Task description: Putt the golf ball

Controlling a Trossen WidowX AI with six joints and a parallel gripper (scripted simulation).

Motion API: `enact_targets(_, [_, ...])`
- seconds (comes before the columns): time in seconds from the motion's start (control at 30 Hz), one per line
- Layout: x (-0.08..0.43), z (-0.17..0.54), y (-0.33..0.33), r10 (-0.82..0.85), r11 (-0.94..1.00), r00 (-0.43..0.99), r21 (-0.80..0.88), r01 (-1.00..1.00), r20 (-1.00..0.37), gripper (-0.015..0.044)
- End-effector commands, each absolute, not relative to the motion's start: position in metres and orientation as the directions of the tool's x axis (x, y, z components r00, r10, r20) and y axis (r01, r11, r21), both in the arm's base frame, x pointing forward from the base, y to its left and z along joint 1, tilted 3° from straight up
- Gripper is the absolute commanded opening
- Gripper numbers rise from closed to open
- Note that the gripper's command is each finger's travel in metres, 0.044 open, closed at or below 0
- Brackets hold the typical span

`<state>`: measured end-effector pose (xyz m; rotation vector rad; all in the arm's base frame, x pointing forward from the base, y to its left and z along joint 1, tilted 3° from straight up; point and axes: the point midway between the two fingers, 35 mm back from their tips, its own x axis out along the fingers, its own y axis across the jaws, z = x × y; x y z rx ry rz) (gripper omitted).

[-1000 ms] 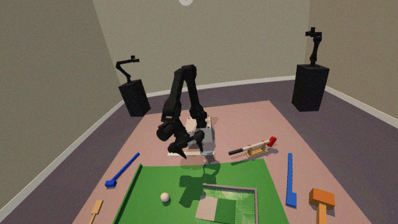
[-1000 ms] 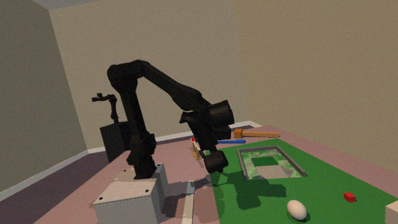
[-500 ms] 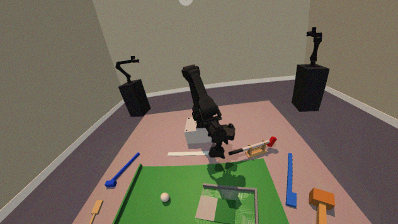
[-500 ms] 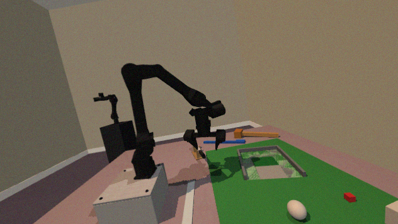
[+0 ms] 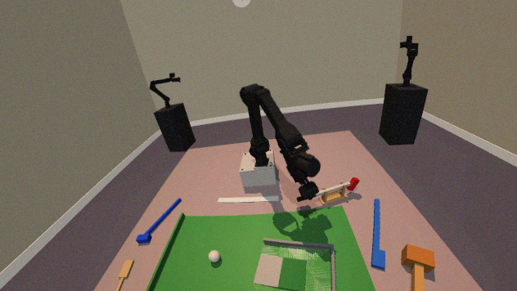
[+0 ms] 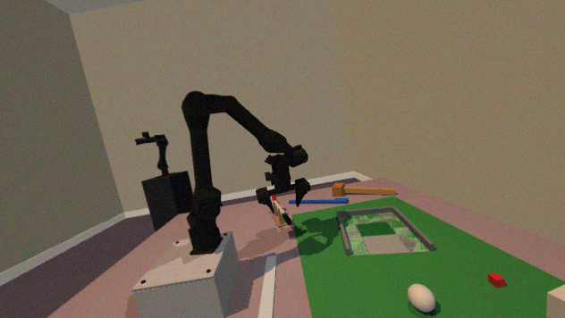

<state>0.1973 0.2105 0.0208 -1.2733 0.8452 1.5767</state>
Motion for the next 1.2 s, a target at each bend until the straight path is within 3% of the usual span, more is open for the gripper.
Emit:
enact_targets(0.0, [0.196, 0.006, 0.209, 0.219, -0.358, -0.057, -0.026, -0.933, -0.974, 0.044])
enact_targets(1.17, [0.198, -0.047, 0.207, 0.218, -0.358, -0.057, -0.026, -0.933, -0.974, 0.044])
